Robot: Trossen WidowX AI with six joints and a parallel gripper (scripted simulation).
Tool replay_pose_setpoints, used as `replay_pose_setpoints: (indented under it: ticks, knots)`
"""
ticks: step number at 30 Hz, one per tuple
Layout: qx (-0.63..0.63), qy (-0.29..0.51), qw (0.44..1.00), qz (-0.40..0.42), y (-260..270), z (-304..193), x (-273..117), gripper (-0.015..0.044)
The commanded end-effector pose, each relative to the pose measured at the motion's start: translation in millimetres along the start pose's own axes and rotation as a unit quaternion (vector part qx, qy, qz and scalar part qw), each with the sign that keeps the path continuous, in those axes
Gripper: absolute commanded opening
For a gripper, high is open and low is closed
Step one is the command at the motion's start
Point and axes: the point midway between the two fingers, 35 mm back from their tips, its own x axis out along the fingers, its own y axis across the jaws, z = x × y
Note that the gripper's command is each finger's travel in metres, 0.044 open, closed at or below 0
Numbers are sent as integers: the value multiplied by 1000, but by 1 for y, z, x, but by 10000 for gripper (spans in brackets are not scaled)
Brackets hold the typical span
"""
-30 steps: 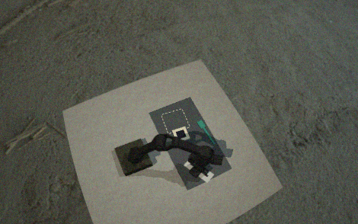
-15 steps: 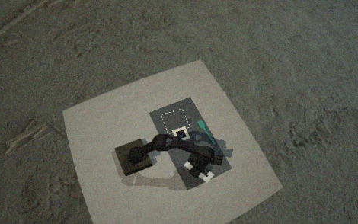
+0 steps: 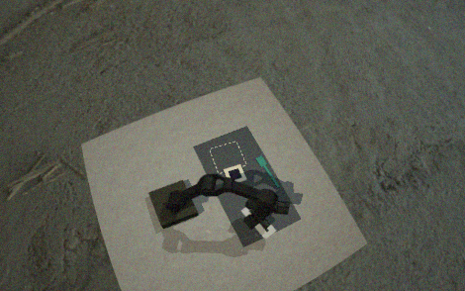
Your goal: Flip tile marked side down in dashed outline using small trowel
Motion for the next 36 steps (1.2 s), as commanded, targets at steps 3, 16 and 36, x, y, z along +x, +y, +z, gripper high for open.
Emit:
replay_pose_setpoints:
  ticks: [3, 16, 36]
  knots:
    - [85, -3, 996, 2, 1, 1, 2, 130]
    - [151, -3, 989, 2, 1, 1, 2, 209]
    - [151, -3, 989, 2, 1, 1, 2, 270]
